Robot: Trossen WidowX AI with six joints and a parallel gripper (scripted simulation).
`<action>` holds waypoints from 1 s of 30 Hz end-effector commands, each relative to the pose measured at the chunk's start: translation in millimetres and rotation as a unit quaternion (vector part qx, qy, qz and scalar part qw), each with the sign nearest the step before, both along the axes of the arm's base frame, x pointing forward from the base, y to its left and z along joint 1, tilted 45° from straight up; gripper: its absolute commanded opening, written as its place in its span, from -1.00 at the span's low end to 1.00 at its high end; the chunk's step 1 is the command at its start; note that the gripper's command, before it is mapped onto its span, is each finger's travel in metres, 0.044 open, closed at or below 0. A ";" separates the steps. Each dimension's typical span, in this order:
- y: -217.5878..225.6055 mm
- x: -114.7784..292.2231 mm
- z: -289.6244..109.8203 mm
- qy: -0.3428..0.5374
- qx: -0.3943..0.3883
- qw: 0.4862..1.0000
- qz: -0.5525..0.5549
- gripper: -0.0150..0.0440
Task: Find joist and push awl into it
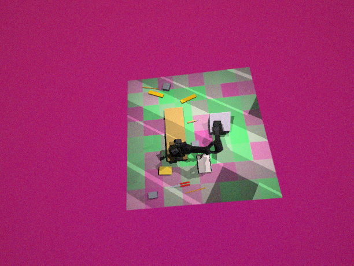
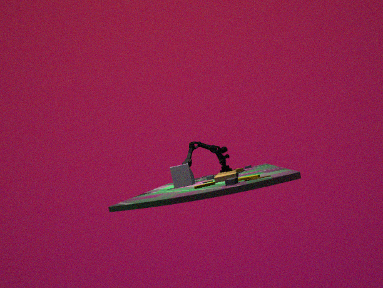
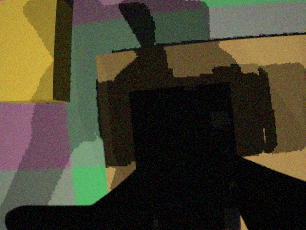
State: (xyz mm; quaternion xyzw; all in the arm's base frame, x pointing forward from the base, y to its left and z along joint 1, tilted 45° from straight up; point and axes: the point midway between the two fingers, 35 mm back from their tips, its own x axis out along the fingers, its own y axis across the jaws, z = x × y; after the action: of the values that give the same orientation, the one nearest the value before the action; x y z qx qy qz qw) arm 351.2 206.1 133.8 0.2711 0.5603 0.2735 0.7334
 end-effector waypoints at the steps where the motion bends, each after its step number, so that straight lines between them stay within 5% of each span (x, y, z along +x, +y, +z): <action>1: -0.2 0.0 -0.2 0.000 0.000 1.000 0.000 -0.49; 30: -51.1 6.2 -52.9 -0.002 0.000 1.000 0.004 -0.49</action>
State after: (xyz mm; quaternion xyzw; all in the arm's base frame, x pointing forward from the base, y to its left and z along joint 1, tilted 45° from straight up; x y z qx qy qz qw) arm 357.2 163.1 91.0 0.2655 0.5570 0.2790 0.7358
